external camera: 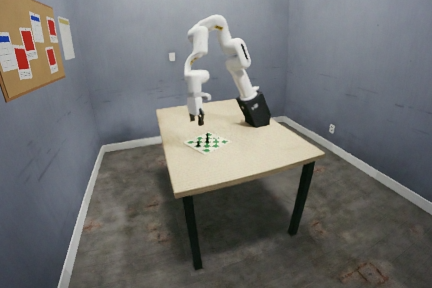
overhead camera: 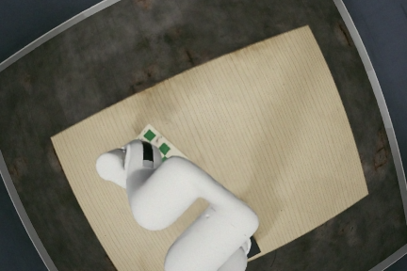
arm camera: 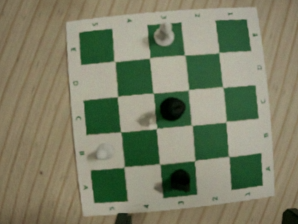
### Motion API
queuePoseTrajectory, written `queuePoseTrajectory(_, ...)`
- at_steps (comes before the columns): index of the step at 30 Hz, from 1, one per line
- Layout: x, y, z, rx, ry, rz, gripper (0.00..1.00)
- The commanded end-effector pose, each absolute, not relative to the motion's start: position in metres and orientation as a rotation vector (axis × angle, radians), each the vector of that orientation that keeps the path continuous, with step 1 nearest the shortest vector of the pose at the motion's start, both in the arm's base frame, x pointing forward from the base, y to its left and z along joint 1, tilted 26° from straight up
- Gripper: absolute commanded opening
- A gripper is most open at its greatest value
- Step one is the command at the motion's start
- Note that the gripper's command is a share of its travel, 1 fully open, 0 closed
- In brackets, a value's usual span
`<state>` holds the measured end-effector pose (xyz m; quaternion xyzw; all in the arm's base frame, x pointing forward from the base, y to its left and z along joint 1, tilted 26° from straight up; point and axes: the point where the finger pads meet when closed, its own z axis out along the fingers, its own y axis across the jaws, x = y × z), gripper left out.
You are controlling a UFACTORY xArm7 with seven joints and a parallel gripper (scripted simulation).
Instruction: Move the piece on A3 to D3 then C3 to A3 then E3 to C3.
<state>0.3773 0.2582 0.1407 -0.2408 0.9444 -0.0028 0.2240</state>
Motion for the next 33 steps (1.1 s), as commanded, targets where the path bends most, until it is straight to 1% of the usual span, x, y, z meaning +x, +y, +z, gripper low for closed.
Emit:
queuePoseTrajectory(1,0.377,0.260,0.142,-0.666,2.601,-0.007,1.00)
queuePoseTrajectory(21,0.378,0.260,0.141,-0.708,2.590,-0.017,1.00)
queuePoseTrajectory(33,0.390,0.263,0.119,-1.471,2.257,-0.226,1.00)
